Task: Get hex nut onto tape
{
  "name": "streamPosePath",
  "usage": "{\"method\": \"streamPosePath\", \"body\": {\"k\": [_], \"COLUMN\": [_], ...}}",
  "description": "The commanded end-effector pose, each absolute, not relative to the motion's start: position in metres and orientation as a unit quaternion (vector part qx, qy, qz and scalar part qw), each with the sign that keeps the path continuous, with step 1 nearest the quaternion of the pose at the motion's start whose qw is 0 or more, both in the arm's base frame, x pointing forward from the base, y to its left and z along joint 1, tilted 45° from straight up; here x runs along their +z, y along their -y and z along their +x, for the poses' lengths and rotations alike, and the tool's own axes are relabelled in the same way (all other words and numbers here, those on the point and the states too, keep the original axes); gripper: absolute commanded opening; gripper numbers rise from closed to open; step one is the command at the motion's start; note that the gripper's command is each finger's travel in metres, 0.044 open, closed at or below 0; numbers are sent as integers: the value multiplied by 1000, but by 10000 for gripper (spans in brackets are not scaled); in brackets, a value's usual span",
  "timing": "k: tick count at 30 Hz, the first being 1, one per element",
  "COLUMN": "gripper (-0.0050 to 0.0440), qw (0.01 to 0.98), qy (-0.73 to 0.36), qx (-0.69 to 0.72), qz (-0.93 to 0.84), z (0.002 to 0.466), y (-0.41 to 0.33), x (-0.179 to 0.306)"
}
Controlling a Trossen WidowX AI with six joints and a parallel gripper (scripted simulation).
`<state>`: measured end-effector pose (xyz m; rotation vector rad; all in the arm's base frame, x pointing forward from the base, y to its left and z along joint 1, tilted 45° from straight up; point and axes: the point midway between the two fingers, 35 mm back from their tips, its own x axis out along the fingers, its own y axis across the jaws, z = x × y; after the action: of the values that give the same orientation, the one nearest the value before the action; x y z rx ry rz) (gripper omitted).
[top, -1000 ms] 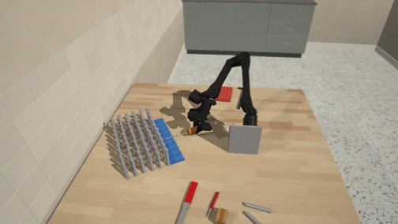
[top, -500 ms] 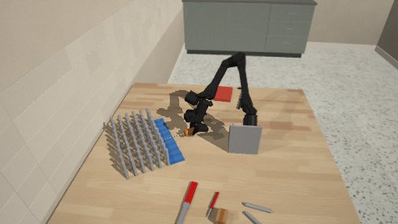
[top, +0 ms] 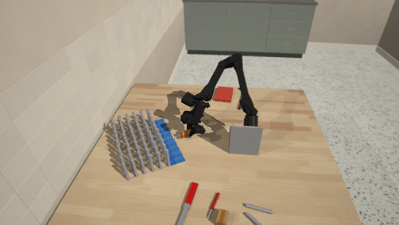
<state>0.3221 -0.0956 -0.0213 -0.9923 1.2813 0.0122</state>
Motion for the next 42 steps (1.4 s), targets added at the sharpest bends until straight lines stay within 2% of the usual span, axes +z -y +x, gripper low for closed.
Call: {"method": "streamPosePath", "body": {"k": [1, 42], "gripper": [-50, -50], "qw": [696, 697], "qy": [-562, -561], "qx": [1, 1], "qz": [-446, -446], "z": [335, 387], "y": [91, 67], "x": [-18, -39]}}
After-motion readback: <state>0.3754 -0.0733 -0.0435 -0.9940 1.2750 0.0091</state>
